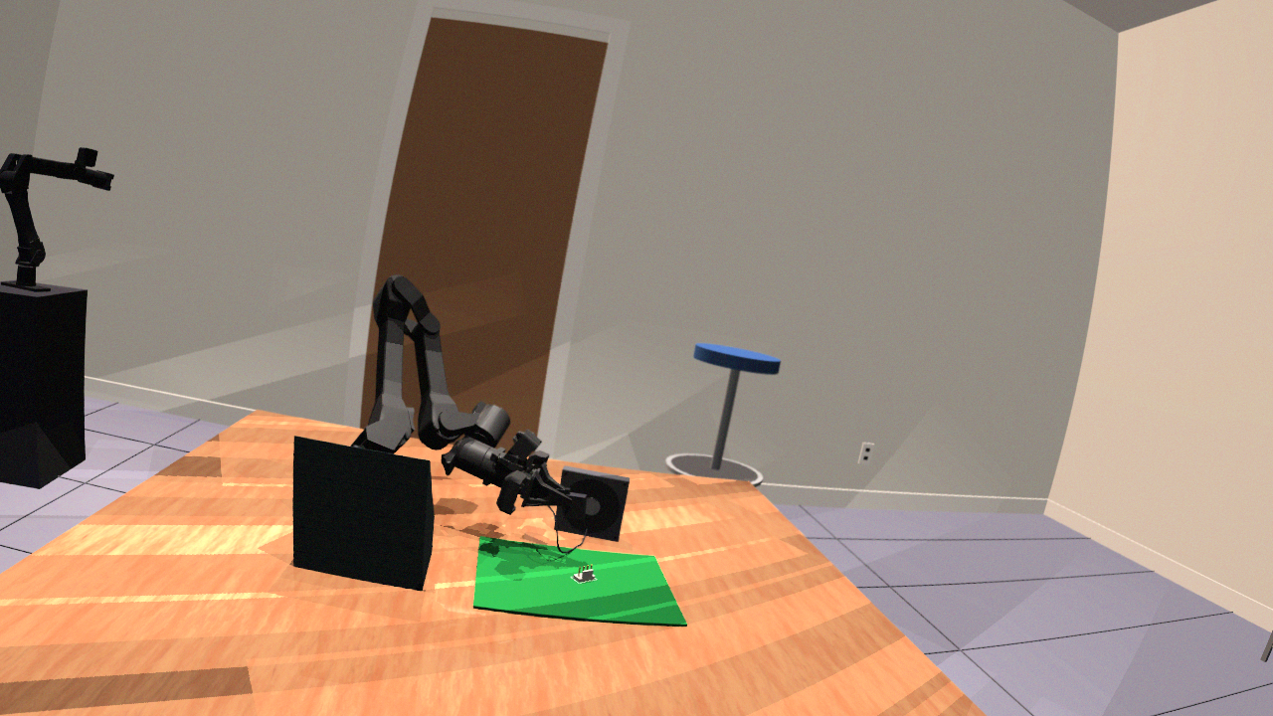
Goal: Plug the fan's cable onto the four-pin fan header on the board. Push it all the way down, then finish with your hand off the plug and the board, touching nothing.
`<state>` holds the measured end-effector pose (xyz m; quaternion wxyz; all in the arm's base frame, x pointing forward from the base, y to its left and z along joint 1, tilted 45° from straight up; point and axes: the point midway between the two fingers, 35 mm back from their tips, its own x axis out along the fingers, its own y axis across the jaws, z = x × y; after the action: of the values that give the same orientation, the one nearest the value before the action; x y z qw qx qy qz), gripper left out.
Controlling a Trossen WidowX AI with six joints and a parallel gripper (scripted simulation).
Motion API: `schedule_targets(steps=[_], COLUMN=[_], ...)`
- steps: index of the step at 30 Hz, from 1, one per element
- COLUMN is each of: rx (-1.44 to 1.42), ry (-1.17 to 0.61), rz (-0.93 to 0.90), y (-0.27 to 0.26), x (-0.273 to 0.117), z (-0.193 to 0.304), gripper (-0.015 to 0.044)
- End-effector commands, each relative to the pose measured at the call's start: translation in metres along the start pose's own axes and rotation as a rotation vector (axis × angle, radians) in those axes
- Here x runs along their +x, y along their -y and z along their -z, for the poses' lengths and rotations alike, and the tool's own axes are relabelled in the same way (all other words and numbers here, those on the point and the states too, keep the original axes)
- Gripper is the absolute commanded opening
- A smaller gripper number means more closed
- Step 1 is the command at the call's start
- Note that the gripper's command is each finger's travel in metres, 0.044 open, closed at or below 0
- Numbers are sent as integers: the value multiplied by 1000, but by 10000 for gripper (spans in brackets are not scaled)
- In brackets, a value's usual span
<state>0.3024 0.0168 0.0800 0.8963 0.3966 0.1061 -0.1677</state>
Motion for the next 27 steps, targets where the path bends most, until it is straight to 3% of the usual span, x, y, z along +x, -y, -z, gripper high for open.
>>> schedule_targets(steps=[1, 27], rx=[5, 6], ry=[5, 4], rz=[5, 6], y=[1, 1], x=[0, 4], z=[3, 27], gripper=[0, 0])
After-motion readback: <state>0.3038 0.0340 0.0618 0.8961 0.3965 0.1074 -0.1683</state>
